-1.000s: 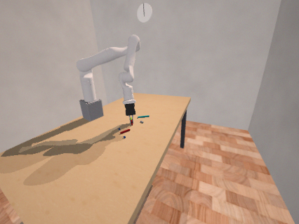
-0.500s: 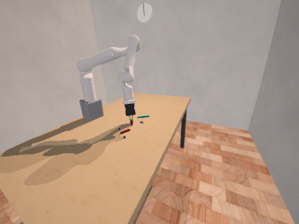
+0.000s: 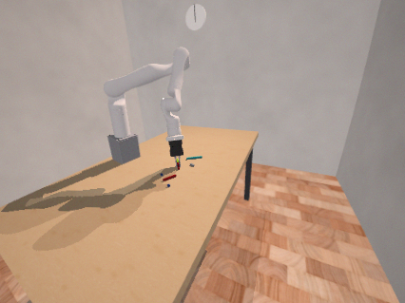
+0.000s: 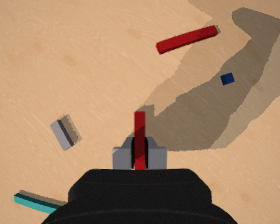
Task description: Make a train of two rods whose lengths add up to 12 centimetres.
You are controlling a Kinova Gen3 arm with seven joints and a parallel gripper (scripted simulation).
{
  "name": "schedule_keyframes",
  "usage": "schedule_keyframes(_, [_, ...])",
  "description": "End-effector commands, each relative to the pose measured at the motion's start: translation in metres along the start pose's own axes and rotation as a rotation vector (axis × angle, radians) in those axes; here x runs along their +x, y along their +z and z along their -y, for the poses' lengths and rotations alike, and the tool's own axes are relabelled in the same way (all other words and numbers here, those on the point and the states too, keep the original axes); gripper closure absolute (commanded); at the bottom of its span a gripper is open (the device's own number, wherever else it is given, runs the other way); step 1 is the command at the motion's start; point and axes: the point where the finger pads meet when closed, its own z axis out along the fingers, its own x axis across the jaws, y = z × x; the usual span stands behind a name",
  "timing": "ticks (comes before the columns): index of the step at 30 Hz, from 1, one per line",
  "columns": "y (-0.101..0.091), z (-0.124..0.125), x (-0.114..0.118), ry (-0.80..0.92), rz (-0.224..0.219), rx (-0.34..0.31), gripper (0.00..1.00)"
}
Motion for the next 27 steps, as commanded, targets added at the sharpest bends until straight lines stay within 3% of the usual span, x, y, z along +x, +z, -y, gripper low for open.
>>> schedule_keyframes(1, [-0.0005, 0.0002, -0.0005, 0.0, 0.001, 0.0, 0.76])
schedule_keyframes(10, [-0.0005, 0.0002, -0.0005, 0.0, 0.001, 0.0, 0.7])
schedule_keyframes(11, [-0.0005, 0.0002, -0.0005, 0.0, 0.001, 0.0, 0.64])
schedule_keyframes(13, [-0.0005, 0.0002, -0.0005, 0.0, 0.001, 0.0, 0.64])
schedule_keyframes(14, [-0.0005, 0.0002, -0.0005, 0.0, 0.001, 0.0, 0.58])
schedule_keyframes(19, [-0.0005, 0.0002, -0.0005, 0.0, 0.001, 0.0, 0.52])
schedule_keyframes(20, [-0.0005, 0.0002, -0.0005, 0.0, 0.001, 0.0, 0.46])
schedule_keyframes(27, [-0.0005, 0.0002, -0.0005, 0.0, 0.001, 0.0, 0.46])
